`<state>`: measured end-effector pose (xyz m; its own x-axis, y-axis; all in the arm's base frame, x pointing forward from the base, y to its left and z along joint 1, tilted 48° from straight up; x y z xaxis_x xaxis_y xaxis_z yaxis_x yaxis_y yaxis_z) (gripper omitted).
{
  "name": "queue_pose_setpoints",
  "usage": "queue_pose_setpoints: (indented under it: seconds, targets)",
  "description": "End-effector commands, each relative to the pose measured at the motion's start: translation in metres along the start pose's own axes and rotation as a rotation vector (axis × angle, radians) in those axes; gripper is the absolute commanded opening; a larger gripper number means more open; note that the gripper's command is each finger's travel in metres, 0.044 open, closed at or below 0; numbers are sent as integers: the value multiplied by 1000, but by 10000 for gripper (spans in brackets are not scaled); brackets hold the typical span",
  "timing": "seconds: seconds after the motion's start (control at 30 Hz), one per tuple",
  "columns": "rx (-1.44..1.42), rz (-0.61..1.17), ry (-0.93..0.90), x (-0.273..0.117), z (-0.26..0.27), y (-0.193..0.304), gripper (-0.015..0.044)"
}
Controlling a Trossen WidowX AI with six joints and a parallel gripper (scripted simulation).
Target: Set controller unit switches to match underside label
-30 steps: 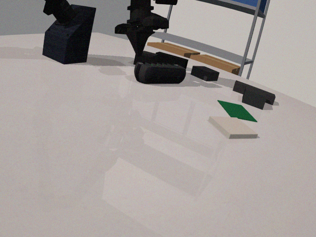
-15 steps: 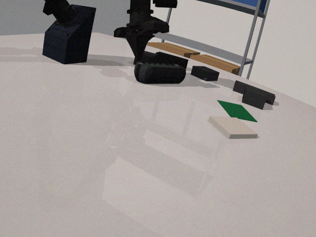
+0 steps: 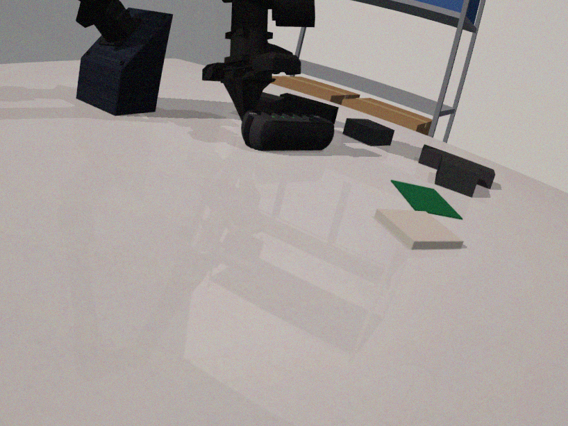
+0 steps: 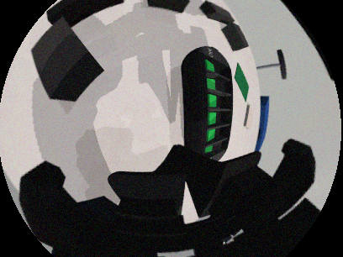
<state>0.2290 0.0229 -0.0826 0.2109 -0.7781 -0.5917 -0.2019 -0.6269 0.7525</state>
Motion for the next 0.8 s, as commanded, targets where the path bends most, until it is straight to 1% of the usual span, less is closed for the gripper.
queue_pose_setpoints:
  seconds: [0.0, 0.23, 0.77]
  targets:
    - [-12, 8, -2, 6, 5, 1, 0]
    - [-12, 11, -2, 15, 8, 2, 0]
    - [-12, 11, -2, 17, 4, 3, 0]
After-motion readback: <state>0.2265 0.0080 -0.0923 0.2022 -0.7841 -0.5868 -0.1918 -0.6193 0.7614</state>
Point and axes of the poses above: the point midway between the two fingers, 35 mm back from their tips, its own x axis out along the fingers, its own z axis across the jaws, y = z × x, the point moved 5 cm from there along -x, back along the fingers, and after that the axes turned 10 degrees about -x, right-handed, at the moved point
